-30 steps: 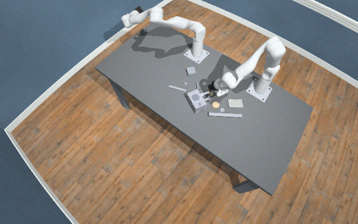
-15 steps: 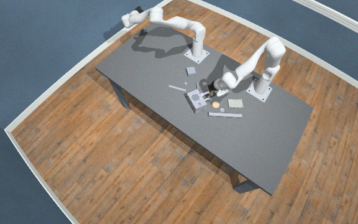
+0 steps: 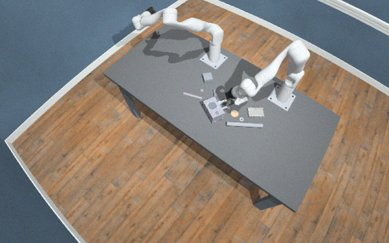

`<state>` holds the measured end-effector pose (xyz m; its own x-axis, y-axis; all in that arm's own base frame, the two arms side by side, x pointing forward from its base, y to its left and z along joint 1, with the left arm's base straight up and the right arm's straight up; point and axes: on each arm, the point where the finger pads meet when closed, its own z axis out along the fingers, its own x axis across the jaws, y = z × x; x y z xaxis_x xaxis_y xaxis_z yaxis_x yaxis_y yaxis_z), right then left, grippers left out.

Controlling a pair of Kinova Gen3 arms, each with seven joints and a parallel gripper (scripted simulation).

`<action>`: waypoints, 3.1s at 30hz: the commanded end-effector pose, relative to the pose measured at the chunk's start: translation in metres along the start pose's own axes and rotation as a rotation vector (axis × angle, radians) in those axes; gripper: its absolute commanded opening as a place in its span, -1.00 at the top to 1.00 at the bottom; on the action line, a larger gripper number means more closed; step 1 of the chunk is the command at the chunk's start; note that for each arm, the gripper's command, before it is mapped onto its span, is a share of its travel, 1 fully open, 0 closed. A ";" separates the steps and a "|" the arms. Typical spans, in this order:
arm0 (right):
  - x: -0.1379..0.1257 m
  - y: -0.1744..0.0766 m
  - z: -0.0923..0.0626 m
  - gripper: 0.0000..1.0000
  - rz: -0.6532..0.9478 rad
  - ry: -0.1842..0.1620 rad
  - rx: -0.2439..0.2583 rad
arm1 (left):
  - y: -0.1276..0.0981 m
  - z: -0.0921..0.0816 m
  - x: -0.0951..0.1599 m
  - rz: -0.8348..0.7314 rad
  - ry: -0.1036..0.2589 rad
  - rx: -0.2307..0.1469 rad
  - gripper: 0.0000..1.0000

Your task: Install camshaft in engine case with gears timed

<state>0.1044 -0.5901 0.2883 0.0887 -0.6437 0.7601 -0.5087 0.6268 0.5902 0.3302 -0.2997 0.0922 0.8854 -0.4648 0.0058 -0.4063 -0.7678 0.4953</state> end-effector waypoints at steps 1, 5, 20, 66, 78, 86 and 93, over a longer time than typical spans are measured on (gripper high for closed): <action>0.001 0.001 0.000 -1.00 0.002 0.000 0.000 | 0.000 -0.002 0.005 -0.002 0.001 0.002 0.42; 0.001 0.001 0.000 -1.00 0.002 0.000 0.000 | 0.000 -0.002 0.009 -0.002 0.001 0.002 0.42; 0.001 0.001 0.000 -1.00 0.002 0.000 0.000 | 0.000 -0.002 0.017 -0.002 0.001 0.002 0.42; 0.001 0.001 0.000 -1.00 0.002 0.000 0.000 | 0.000 -0.001 0.017 -0.003 -0.002 0.002 0.42; 0.001 0.001 0.000 -1.00 0.002 0.000 0.000 | 0.000 -0.002 0.022 -0.006 0.003 0.002 0.42; 0.001 0.001 0.000 -1.00 0.002 0.000 0.000 | 0.000 -0.002 0.025 -0.006 0.004 0.002 0.42; 0.001 0.001 0.000 -1.00 0.002 0.000 0.000 | 0.000 -0.002 0.030 -0.006 0.004 0.002 0.42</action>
<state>0.1044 -0.5901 0.2883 0.0887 -0.6437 0.7601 -0.5087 0.6268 0.5902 0.3532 -0.3119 0.0921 0.8874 -0.4609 0.0069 -0.4033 -0.7691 0.4958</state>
